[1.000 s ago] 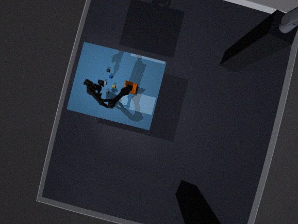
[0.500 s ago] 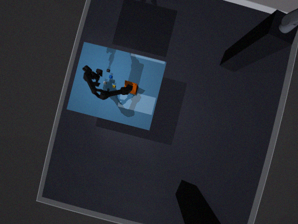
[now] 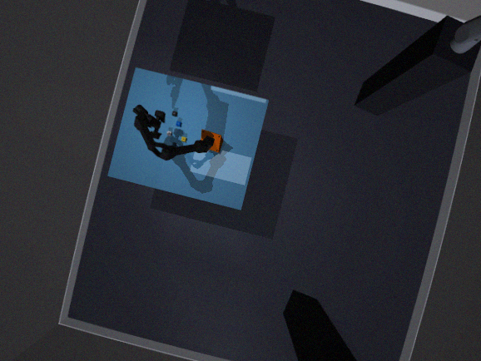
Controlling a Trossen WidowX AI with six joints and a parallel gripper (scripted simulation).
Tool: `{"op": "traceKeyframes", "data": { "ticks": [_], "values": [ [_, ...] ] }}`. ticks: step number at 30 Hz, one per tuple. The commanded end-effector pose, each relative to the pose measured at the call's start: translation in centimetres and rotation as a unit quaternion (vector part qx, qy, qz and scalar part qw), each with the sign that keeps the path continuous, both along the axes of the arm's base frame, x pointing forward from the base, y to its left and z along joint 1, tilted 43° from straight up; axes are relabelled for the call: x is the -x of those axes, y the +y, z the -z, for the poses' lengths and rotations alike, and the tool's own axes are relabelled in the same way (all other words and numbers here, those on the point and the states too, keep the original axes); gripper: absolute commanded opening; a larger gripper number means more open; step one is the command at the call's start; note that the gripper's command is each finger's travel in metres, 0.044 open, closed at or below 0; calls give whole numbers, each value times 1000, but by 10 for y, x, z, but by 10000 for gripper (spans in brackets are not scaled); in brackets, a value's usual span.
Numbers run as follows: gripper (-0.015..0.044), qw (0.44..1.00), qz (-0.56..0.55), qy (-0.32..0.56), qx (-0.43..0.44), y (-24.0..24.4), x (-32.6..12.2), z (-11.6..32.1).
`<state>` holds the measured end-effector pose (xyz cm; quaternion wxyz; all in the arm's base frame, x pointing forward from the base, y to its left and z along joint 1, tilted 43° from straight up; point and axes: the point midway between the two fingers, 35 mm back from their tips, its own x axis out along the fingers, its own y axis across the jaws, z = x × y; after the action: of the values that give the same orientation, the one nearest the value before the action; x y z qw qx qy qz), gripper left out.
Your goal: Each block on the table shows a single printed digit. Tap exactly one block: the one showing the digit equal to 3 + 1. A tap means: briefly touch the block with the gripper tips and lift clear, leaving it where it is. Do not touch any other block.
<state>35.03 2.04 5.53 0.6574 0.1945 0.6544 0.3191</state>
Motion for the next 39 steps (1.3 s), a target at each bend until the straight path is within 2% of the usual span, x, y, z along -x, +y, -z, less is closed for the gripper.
{"op": "traceKeyframes", "data": {
  "ticks": [1,12,35,39],
  "values": [
    [400,1000,-2,3,1,-2,0,4],
    [400,1000,-2,1,4,-105,-26,98],
    [400,1000,-2,1,4,-106,-26,99],
    [295,1000,-2,1,4,-79,-25,130]
  ]
}}
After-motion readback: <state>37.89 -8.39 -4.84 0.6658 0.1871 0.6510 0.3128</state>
